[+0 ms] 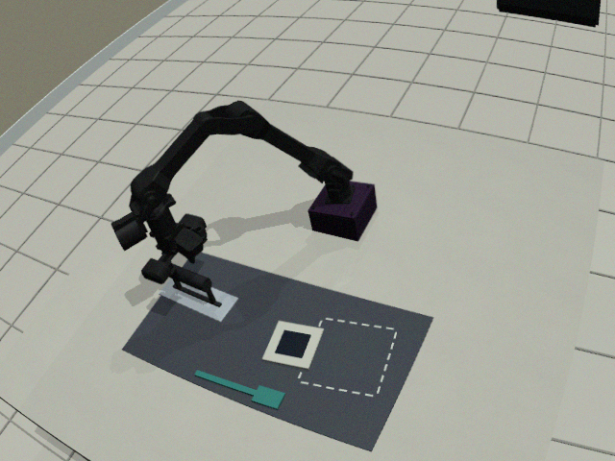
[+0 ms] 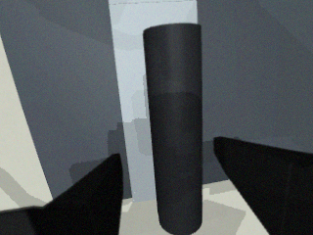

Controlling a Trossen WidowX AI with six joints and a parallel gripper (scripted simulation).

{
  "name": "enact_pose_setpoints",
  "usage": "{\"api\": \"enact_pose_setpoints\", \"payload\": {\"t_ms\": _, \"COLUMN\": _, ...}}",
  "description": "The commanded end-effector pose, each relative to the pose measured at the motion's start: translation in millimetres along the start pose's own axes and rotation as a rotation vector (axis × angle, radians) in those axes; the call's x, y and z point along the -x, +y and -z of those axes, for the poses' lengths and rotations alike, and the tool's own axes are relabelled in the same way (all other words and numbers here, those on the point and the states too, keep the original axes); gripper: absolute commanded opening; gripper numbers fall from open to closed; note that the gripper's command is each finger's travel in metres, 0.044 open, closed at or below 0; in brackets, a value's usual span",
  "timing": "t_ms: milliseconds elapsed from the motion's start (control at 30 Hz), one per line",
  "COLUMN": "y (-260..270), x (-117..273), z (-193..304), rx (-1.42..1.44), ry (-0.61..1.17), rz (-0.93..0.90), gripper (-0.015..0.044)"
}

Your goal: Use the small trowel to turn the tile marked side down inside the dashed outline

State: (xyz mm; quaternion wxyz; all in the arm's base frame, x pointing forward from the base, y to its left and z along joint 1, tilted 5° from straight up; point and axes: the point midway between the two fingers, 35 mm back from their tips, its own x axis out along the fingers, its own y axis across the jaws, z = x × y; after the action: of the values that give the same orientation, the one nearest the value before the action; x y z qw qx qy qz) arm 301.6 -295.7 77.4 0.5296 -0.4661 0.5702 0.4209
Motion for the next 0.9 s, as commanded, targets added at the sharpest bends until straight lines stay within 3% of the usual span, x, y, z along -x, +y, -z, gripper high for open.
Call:
{"api": "enact_pose_setpoints", "payload": {"t_ms": 0, "y": -1, "x": 26, "z": 1, "rx": 0.011, "ry": 0.014, "rz": 0.019, "gripper": 0.0270}}
{"api": "enact_pose_setpoints", "payload": {"t_ms": 867, "y": -6, "x": 4, "z": -7, "rx": -0.046, "ry": 0.013, "rz": 0.019, "gripper": 0.0270}}
